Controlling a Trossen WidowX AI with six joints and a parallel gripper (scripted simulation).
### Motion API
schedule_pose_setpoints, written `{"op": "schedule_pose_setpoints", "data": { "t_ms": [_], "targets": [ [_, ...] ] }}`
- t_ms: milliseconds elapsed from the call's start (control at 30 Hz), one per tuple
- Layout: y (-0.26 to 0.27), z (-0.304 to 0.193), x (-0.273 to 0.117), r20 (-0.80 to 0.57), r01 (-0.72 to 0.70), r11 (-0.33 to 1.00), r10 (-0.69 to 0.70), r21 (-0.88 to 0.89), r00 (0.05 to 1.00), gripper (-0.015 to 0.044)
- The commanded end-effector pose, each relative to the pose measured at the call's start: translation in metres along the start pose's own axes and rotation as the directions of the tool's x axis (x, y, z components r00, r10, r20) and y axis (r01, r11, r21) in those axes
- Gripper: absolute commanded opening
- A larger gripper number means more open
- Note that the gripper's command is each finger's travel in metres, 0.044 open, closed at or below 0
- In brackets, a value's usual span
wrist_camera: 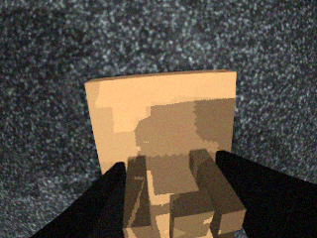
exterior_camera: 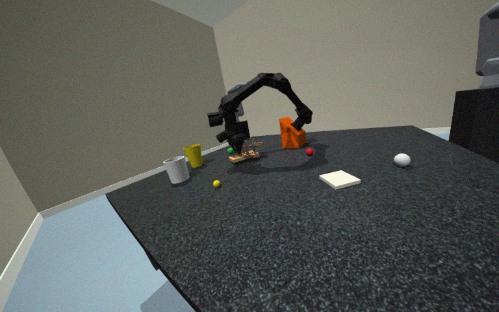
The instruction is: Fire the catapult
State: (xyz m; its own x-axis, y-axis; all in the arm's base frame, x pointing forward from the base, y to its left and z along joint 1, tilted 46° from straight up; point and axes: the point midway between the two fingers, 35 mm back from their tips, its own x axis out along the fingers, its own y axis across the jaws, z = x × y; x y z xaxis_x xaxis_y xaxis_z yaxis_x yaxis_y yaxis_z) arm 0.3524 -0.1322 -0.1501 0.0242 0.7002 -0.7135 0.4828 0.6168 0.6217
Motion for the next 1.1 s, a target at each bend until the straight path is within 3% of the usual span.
{"op": "schedule_pose_setpoints", "data": {
  "t_ms": [0, 400, 900, 967, 1067],
  "targets": [
    [-0.002, 0.001, 0.003, 0.011, -0.006, 1.0, 0.006, 0.009, 1.0, 0.0],
    [-0.002, -0.002, 0.015, -0.008, -0.002, 1.0, 0.002, 0.006, 1.0, 0.0],
    [-0.002, -0.001, 0.012, -0.007, -0.001, 1.0, 0.001, 0.006, 1.0, 0.0394],
    [-0.002, 0.001, -0.009, -0.007, 0.001, 1.0, -0.001, 0.007, 1.0, 0.044],
    [-0.003, 0.0, -0.061, -0.007, 0.003, 1.0, -0.003, 0.008, 1.0, 0.044]
  ]
}}
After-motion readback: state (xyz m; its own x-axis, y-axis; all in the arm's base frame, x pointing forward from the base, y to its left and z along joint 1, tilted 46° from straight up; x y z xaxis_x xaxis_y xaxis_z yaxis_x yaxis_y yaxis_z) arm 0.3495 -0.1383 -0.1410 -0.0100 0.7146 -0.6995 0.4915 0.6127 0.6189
